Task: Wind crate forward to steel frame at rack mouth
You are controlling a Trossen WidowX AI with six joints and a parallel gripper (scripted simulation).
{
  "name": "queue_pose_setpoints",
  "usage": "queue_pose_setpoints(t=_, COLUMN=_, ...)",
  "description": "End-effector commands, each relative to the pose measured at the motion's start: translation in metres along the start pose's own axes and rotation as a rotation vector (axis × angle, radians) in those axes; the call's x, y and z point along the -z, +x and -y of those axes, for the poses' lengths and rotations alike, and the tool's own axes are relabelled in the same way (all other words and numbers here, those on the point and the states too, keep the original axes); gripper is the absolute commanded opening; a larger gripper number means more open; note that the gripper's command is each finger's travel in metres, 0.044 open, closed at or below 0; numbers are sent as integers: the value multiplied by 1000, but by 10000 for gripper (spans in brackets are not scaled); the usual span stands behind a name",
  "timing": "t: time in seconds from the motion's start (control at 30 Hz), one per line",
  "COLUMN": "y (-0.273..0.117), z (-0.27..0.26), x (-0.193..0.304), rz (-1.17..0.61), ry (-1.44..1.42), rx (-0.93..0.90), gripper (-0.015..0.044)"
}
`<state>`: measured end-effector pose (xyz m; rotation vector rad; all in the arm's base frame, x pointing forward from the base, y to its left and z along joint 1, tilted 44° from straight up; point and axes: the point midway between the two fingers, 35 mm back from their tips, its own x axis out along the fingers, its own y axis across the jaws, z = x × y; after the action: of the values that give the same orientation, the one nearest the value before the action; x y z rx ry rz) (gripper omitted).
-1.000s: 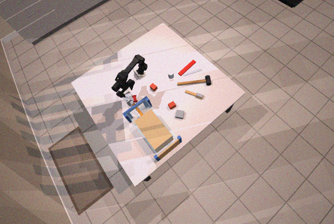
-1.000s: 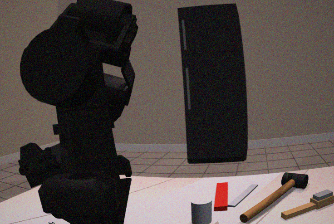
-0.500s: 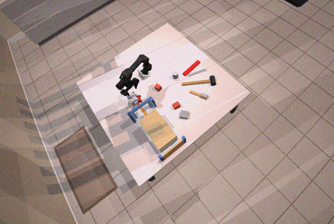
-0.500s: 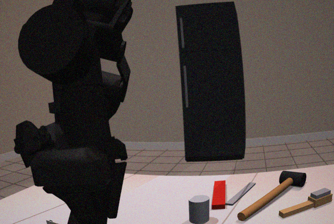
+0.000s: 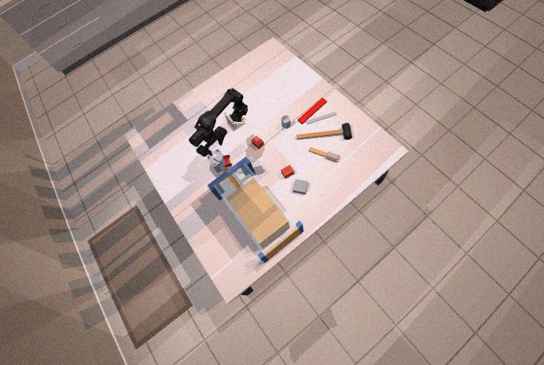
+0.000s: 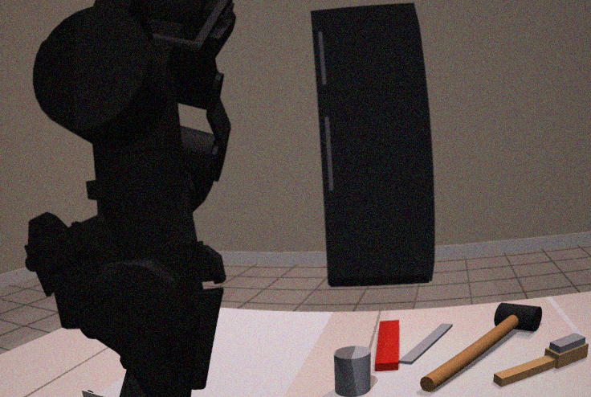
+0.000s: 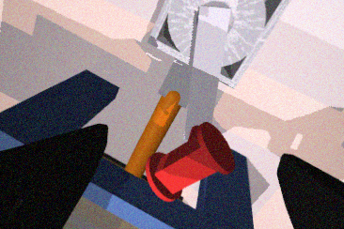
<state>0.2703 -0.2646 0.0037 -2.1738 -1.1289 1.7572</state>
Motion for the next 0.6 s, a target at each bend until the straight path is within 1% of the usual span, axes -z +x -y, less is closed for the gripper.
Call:
queue_pose_setpoints(t=0.0, y=0, z=0, x=0, rz=0, ry=0, rx=0, gripper=282)
queue_pose_setpoints(t=0.37, y=0, z=0, x=0, rz=0, ry=0, rx=0, gripper=0)
queue_pose_setpoints(t=0.57, y=0, z=0, x=0, rz=0, ry=0, rx=0, gripper=0)
